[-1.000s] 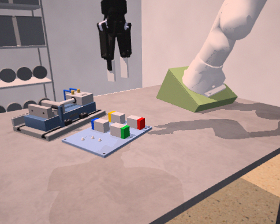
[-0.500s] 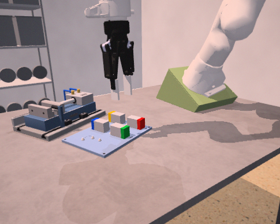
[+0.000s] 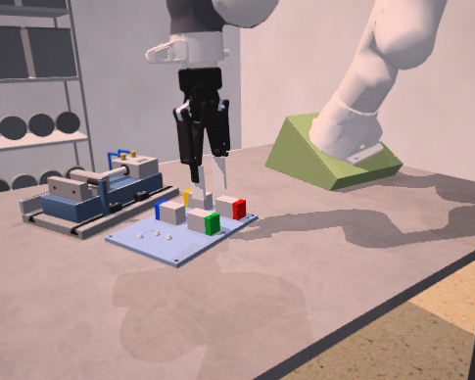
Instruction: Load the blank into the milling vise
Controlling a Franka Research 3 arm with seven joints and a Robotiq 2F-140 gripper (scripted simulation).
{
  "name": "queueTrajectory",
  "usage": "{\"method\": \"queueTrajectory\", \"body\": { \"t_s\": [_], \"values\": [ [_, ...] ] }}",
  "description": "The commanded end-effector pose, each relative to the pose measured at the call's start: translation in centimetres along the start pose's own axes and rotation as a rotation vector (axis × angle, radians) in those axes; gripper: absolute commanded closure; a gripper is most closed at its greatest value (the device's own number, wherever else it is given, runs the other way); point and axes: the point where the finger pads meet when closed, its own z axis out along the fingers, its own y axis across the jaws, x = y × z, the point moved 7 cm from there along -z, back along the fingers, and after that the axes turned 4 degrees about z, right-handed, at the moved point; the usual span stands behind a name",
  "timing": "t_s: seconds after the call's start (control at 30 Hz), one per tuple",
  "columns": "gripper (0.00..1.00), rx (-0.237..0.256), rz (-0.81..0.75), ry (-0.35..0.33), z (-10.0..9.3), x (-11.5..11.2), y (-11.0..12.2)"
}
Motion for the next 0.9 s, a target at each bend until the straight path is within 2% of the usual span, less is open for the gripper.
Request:
{"method": "queueTrajectory", "body": {
  "t_s": [0.0, 0.23, 0.4, 0.87],
  "values": [
    [0.61, 0.029, 0.026, 0.031, 0.1, 0.9, -0.9],
    [0.61, 0.029, 0.026, 0.031, 0.1, 0.9, -0.9],
    [0.61, 0.029, 0.026, 0.031, -0.9, 1.2, -0.8],
    [0.61, 0.030, 0.023, 0.031, -1.0, 1.2, -0.7]
  ]
}}
